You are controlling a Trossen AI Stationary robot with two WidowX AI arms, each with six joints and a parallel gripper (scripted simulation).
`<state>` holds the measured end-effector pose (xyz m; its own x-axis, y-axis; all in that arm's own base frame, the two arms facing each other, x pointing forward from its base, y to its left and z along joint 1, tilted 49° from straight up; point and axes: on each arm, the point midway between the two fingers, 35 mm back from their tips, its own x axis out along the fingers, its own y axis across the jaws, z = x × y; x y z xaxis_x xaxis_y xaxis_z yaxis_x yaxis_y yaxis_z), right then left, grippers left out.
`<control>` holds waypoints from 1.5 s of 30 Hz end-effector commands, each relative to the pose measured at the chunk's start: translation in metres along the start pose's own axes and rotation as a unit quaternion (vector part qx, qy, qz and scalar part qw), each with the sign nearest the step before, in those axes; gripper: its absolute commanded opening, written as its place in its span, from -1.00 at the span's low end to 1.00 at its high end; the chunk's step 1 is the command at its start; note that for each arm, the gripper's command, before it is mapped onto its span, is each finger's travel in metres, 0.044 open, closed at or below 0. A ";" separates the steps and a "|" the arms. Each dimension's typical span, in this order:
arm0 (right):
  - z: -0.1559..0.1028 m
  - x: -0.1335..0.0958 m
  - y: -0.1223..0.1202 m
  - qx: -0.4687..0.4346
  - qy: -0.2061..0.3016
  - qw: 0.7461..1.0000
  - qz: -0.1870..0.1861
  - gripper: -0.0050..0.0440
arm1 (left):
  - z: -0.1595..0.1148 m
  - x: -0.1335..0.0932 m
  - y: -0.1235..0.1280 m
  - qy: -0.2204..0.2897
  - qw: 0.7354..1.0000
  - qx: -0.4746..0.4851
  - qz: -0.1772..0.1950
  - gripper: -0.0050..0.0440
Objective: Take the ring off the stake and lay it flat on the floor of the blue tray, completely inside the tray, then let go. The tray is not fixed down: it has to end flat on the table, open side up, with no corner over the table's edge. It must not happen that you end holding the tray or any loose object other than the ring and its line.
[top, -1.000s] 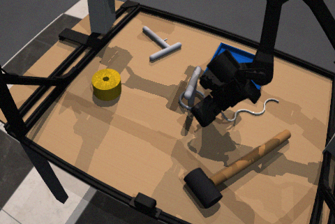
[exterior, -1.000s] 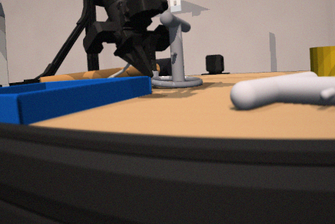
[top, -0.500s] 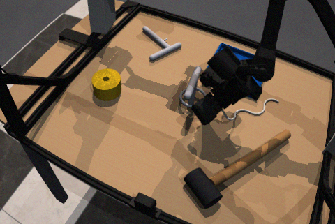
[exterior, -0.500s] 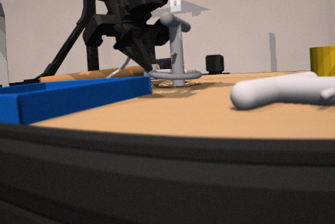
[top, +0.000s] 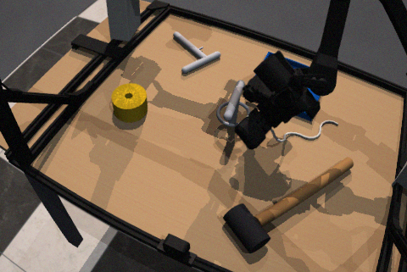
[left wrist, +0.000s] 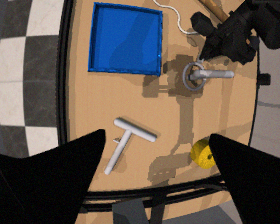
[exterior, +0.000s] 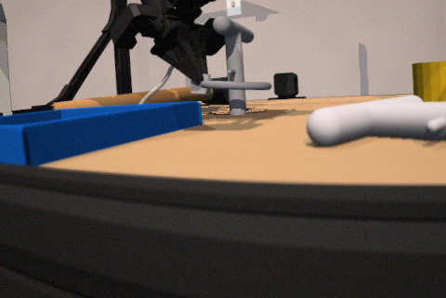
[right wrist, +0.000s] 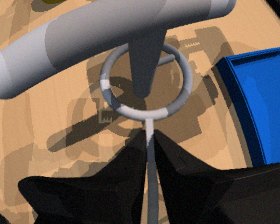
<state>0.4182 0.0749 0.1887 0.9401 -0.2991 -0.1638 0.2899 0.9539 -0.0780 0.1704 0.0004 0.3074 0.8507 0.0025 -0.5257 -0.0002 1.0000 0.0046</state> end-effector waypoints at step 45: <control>0.015 -0.016 -0.027 -0.384 -0.069 0.919 -0.052 -0.80 | 0.000 0.000 0.000 0.000 1.000 -0.002 -0.001 0.84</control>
<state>0.3993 0.0567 0.2033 0.9414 -0.3372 0.0084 0.2253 0.6101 -0.7596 0.1704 0.0004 0.3074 0.8507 0.0025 -0.5256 -0.0002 1.0000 0.0045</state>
